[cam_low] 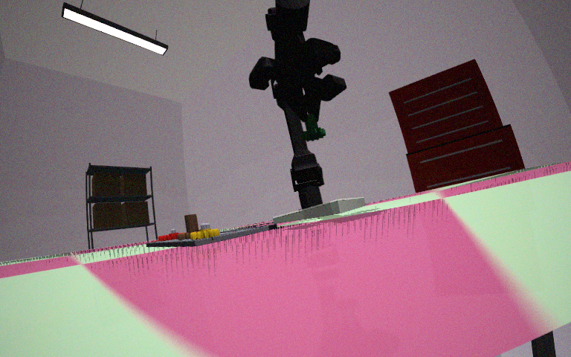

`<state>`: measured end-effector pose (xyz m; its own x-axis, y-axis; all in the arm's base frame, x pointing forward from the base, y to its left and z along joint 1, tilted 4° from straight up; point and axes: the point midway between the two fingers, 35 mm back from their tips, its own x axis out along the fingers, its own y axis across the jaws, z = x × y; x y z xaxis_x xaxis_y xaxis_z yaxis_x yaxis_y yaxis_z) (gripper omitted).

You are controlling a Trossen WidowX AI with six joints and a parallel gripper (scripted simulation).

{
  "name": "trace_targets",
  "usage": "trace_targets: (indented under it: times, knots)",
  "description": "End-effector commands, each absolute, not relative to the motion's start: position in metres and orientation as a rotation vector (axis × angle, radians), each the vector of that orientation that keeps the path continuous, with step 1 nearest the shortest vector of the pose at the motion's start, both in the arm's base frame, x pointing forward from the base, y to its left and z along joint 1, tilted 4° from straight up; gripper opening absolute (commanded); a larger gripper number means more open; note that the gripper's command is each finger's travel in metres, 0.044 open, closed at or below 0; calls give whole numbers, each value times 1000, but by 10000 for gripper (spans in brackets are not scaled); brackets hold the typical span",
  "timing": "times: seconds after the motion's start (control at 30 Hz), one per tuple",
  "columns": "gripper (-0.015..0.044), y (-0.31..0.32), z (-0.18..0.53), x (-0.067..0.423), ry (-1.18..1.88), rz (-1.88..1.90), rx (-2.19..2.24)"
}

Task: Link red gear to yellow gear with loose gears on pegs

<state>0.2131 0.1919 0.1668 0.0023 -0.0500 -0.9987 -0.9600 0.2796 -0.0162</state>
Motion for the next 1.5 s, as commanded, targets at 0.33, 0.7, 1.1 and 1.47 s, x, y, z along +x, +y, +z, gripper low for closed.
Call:
trace_targets:
  times: [0.33, 0.7, 1.1, 1.47]
  knots:
    - [0, 175, 155, 239, 1375, 951, -1025]
    - [0, 159, 147, 260, 1380, 938, -1015]
    - [0, 140, 136, 283, 1375, 943, -1022]
    - [0, 120, 126, 303, 1370, 948, -1028]
